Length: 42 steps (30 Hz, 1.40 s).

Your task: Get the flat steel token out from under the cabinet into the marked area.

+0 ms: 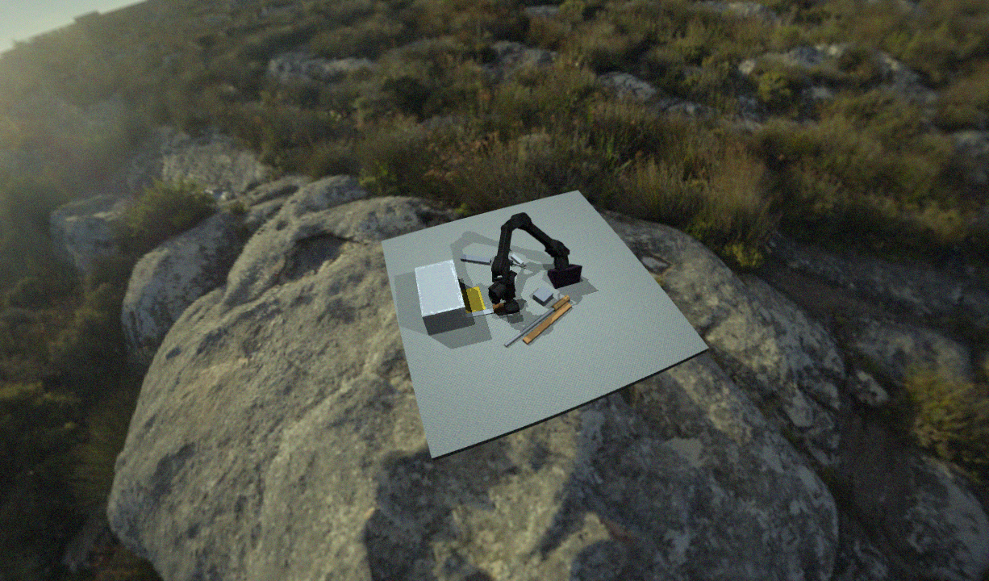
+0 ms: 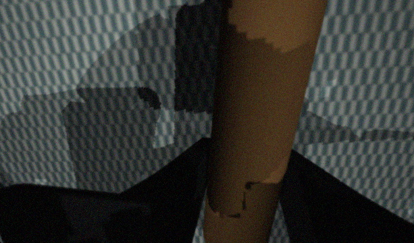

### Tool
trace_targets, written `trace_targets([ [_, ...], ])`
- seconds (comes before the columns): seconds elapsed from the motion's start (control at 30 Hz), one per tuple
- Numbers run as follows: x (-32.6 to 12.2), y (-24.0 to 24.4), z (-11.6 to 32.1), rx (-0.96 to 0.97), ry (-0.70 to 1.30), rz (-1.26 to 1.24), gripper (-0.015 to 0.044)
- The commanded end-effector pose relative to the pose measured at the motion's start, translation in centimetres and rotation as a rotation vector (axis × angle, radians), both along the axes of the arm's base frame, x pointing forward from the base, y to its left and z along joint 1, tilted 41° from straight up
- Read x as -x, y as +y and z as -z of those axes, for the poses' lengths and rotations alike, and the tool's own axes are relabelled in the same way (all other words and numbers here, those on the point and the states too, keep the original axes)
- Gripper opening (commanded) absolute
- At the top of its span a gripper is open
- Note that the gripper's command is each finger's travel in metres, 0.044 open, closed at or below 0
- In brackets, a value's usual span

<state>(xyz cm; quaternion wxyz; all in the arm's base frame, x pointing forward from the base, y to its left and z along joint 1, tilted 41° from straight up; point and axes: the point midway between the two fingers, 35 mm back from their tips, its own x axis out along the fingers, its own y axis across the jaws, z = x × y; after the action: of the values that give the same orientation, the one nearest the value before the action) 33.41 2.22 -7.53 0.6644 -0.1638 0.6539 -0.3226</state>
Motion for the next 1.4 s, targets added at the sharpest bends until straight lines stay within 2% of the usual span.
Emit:
trace_targets([
  [0.0, -0.8, -0.1, -0.1, -0.003, -0.002, 0.0, 0.0],
  [1.37, -4.9, -1.1, -0.6, -0.002, -0.005, 0.0, 0.0],
])
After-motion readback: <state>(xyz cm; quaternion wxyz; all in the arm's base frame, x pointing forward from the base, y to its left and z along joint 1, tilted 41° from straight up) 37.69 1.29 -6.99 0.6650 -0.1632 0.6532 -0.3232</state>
